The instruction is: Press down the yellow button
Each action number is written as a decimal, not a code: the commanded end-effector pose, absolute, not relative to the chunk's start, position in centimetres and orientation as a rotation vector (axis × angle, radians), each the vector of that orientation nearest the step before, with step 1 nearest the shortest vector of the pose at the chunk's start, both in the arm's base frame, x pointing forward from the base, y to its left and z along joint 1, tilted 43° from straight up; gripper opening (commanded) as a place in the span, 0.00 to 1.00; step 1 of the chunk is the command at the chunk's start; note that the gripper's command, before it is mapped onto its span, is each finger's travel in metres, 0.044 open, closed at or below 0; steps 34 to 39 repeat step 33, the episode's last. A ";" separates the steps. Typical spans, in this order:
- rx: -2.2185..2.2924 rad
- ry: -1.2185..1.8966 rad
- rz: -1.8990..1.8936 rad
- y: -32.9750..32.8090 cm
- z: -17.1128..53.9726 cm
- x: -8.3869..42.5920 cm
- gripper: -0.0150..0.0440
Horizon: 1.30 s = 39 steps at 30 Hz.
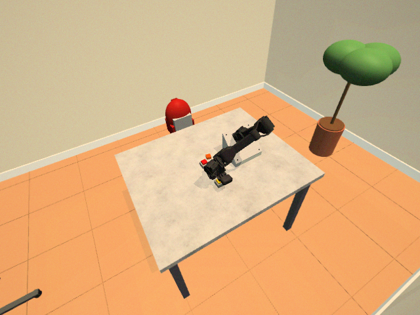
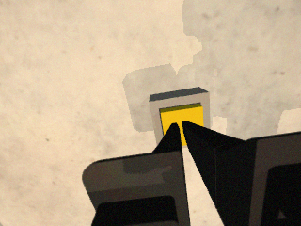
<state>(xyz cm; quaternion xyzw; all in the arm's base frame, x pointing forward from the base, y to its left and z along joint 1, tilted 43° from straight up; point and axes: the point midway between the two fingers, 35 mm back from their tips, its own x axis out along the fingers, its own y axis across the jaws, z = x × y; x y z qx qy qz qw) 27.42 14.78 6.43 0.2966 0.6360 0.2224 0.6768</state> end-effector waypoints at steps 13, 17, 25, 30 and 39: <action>0.668 1.439 0.491 14.8 6.1 27.3 0.29; 0.666 1.434 0.496 14.1 7.0 27.3 0.29; 0.666 1.439 0.489 11.8 10.9 26.8 0.42; 0.666 1.439 0.489 10.6 14.9 25.7 0.64; 0.666 1.439 0.489 10.6 14.9 25.7 0.73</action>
